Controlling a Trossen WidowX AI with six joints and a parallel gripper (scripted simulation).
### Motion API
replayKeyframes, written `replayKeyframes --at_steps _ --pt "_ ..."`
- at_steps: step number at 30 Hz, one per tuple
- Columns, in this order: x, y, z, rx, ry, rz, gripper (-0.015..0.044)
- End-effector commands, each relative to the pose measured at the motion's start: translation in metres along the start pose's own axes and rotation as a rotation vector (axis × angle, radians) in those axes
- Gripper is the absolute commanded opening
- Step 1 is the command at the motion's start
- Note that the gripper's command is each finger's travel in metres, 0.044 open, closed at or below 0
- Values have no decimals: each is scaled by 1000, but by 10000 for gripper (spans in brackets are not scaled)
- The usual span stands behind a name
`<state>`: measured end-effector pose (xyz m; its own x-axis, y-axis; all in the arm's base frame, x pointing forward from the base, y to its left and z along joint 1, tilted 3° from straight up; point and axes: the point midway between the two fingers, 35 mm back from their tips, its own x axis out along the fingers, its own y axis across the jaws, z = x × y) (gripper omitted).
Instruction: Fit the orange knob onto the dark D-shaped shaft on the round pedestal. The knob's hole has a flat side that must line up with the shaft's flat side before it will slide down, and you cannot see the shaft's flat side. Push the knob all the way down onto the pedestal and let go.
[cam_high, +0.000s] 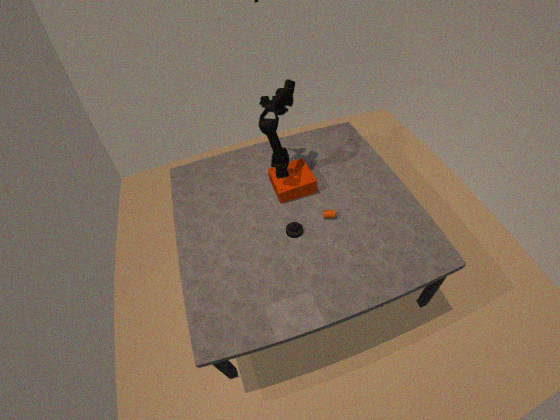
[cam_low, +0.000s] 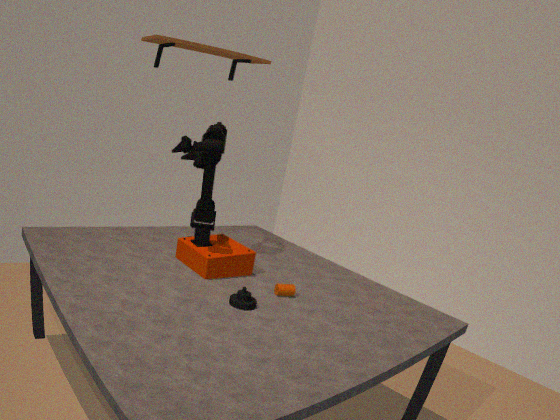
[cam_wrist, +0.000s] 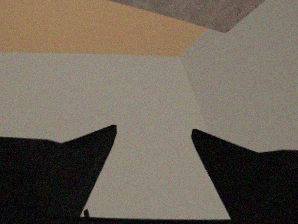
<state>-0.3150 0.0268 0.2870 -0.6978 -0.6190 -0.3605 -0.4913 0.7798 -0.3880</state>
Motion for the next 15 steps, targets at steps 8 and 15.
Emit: replayKeyframes --at_steps 8,15 --pt "-69 101 26 -272 -77 364 440" --pt "-135 155 61 -428 -229 572 440"
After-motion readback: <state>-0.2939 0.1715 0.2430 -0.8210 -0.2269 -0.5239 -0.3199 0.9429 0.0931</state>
